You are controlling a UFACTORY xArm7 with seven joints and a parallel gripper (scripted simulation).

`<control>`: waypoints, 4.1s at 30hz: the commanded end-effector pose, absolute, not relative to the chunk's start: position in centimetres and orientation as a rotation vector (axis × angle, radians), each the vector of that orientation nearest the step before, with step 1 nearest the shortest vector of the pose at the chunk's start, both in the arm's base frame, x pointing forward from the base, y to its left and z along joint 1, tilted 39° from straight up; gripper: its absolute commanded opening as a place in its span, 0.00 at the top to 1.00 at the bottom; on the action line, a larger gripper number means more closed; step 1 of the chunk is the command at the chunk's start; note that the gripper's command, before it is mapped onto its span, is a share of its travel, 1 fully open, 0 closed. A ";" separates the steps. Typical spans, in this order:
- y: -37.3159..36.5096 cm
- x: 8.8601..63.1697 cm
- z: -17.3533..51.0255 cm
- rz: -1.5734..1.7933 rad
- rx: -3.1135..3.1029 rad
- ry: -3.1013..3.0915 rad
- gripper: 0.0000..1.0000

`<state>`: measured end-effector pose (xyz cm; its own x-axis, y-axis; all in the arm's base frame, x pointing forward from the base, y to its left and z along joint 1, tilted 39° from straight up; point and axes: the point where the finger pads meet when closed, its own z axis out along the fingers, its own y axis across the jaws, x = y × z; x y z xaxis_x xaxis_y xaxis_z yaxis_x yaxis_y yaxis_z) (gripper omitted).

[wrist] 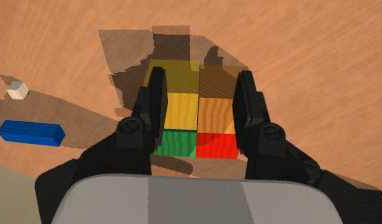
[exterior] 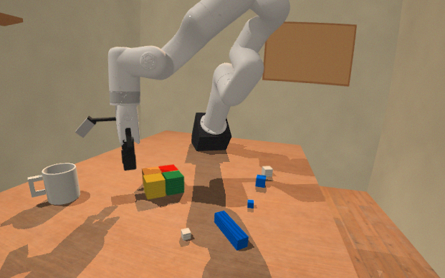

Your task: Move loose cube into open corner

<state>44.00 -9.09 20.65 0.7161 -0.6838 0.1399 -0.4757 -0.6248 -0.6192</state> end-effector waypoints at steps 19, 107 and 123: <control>-7.0 47.1 16.2 -0.498 -2.362 0.882 0.50; -5.9 47.4 14.9 -0.498 -2.362 0.882 0.50; -5.5 46.9 14.8 -0.498 -2.362 0.882 0.50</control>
<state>46.97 -5.48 14.75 0.7160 -0.6840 0.1397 -0.4756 -0.6244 -0.6195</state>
